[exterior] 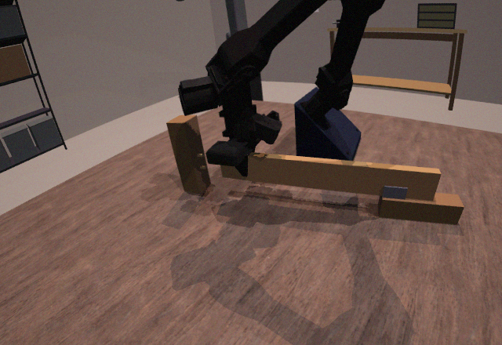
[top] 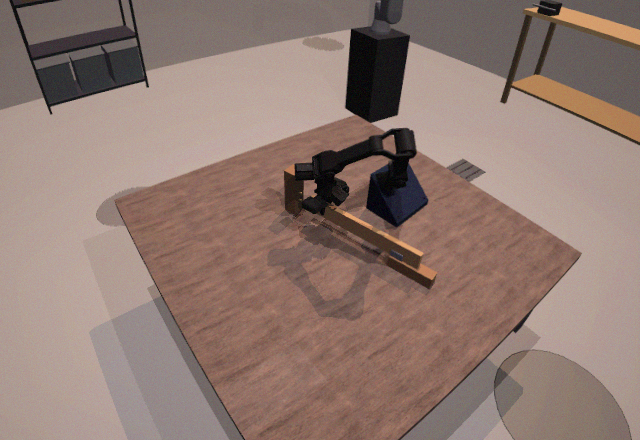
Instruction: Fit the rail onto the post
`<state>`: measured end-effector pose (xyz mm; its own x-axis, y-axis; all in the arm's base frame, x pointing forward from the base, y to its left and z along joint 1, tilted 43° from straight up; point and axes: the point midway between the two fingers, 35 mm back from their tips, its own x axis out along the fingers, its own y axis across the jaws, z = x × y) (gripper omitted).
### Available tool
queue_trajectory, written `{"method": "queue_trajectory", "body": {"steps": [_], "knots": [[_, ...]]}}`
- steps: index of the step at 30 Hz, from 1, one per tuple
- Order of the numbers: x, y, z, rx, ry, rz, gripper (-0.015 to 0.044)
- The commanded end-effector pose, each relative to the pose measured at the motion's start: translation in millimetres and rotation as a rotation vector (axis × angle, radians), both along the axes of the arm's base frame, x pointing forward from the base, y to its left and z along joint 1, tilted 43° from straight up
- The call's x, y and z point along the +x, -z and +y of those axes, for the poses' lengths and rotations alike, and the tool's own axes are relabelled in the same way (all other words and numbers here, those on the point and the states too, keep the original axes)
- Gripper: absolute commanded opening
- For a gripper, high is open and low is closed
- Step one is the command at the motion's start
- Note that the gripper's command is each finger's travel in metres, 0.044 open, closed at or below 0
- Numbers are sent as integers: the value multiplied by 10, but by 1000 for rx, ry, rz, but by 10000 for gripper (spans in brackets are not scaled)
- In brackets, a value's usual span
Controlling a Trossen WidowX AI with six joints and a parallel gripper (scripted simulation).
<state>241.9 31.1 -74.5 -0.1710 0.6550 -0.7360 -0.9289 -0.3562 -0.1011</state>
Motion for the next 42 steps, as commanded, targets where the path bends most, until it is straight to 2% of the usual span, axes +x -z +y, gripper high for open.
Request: {"method": "queue_trajectory", "body": {"steps": [1,42], "knots": [[7,-14,-21,-1,4,-5,0],[36,39,-66,-1,4,-6,0]]}}
